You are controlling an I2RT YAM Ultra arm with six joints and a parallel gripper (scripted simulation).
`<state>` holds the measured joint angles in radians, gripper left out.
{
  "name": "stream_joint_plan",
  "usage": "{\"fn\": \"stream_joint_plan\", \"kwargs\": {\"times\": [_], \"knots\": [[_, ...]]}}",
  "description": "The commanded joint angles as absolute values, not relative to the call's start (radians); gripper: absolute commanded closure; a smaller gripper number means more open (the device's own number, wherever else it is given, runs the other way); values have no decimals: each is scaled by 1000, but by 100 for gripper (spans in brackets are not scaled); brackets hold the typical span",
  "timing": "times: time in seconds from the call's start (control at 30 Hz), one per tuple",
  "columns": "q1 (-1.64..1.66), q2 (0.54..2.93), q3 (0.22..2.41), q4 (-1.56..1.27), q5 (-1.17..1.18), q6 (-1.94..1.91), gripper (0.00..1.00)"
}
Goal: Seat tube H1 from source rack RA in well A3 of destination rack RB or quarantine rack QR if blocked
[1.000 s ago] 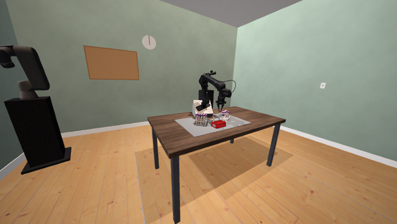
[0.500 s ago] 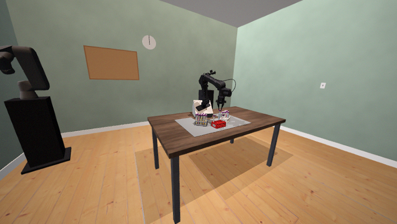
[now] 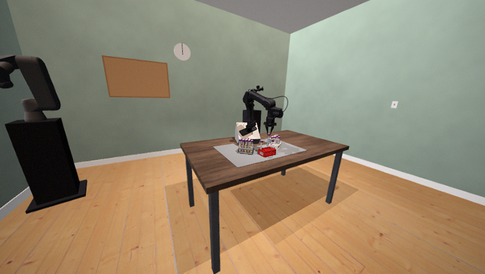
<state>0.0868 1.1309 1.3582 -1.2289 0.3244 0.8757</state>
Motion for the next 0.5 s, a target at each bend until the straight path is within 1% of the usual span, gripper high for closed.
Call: {"fn": "stream_joint_plan", "kwargs": {"times": [0.0,0.07,0.47], "knots": [[101,1089,1394,-1232,340,887,100],[107,1077,1336,-1222,342,892,100],[132,993,1238,-1213,356,914,100]]}}
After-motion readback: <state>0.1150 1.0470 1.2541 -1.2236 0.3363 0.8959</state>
